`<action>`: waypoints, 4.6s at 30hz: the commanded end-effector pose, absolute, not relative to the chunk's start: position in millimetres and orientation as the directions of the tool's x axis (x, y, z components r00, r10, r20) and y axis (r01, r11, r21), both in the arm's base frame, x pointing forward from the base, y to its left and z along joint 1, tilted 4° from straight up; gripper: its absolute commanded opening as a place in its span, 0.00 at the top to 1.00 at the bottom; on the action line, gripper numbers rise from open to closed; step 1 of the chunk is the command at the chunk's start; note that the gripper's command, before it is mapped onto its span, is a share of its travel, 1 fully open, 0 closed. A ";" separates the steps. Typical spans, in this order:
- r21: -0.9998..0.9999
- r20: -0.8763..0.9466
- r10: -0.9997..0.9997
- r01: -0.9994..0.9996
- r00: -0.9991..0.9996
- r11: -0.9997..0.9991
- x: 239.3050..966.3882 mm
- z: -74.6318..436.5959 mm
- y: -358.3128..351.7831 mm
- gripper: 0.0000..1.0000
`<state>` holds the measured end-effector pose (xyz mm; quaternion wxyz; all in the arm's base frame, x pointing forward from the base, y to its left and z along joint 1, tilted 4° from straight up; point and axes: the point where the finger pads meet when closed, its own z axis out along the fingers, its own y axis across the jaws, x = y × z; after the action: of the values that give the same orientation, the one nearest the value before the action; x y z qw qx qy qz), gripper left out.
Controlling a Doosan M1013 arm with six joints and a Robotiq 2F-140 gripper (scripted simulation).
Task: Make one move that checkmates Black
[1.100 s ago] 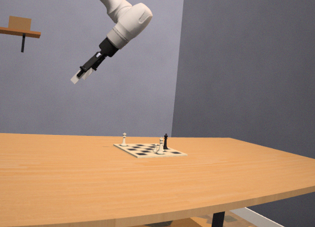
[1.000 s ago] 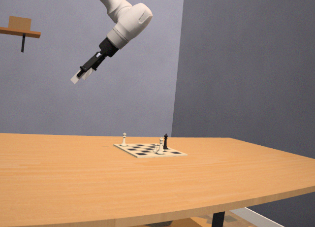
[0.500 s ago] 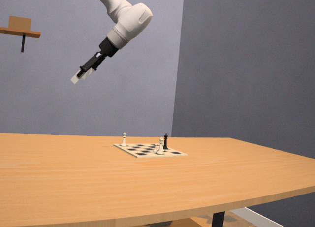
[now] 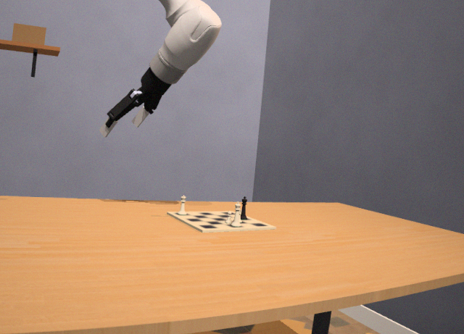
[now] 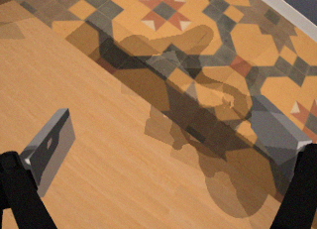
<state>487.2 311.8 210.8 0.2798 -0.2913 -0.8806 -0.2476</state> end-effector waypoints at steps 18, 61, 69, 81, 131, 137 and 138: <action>0.374 0.821 0.529 0.903 -0.215 -0.212 518.2 134.6 205.1 0.00; 0.090 0.974 0.134 0.228 0.184 -0.969 553.2 48.4 86.2 0.00; 0.090 0.974 0.134 0.228 0.184 -0.969 553.2 48.4 86.2 0.00; 0.090 0.974 0.134 0.228 0.184 -0.969 553.2 48.4 86.2 0.00; 0.090 0.974 0.134 0.228 0.185 -0.970 547.9 135.6 88.0 0.00; 0.090 0.974 0.134 0.228 0.185 -0.970 547.8 138.2 88.1 0.00; 0.090 0.974 0.134 0.228 0.184 -0.969 547.7 137.8 88.1 0.00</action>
<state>547.7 88.1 137.8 0.0372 -0.7687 -0.1177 -0.6276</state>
